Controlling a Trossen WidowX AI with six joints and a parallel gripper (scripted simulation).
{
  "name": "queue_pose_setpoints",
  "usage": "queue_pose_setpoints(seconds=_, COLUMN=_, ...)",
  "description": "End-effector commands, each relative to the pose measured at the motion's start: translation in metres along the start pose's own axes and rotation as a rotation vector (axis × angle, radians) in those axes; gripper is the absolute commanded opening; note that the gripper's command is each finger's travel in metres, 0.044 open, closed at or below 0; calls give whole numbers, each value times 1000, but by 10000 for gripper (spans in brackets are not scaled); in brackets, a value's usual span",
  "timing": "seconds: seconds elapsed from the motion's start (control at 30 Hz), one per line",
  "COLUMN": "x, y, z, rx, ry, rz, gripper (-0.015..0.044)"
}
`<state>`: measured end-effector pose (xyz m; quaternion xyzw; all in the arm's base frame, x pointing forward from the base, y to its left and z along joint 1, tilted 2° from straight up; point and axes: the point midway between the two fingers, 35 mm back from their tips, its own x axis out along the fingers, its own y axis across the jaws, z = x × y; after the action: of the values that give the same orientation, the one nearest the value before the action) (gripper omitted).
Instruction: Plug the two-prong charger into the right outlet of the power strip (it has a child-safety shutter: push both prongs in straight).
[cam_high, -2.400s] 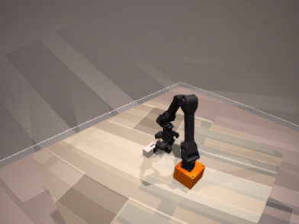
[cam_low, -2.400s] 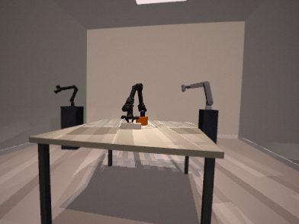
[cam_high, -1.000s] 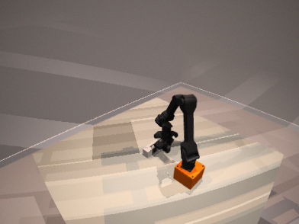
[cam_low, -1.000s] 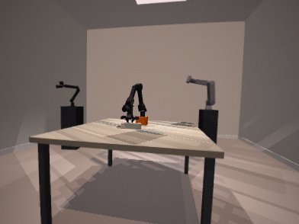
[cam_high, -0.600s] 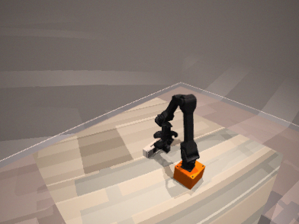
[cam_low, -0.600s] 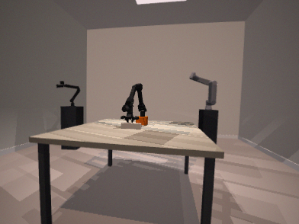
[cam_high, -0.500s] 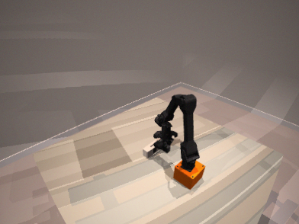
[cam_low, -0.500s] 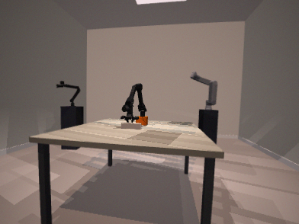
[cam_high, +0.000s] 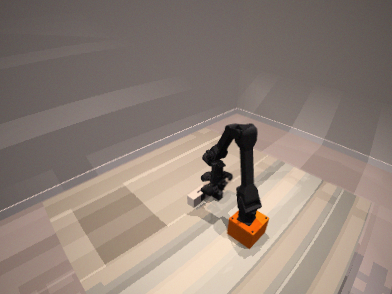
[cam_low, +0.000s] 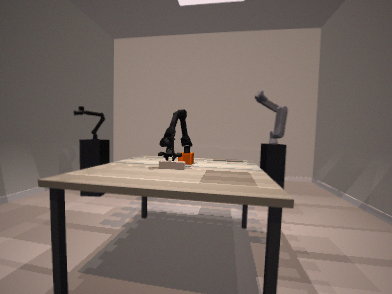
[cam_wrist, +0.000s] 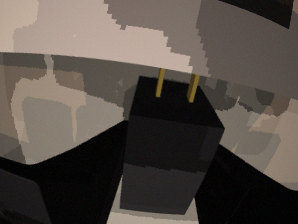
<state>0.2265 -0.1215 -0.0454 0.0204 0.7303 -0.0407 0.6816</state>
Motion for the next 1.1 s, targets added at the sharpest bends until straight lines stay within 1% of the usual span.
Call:
queue_pose_setpoints(seconds=0.0, x=0, y=1, z=2, rx=5, ry=1, rz=6, gripper=0)
queue_pose_setpoints(seconds=1.07, x=0, y=0, z=11, rx=5, ry=0, rz=6, gripper=0)
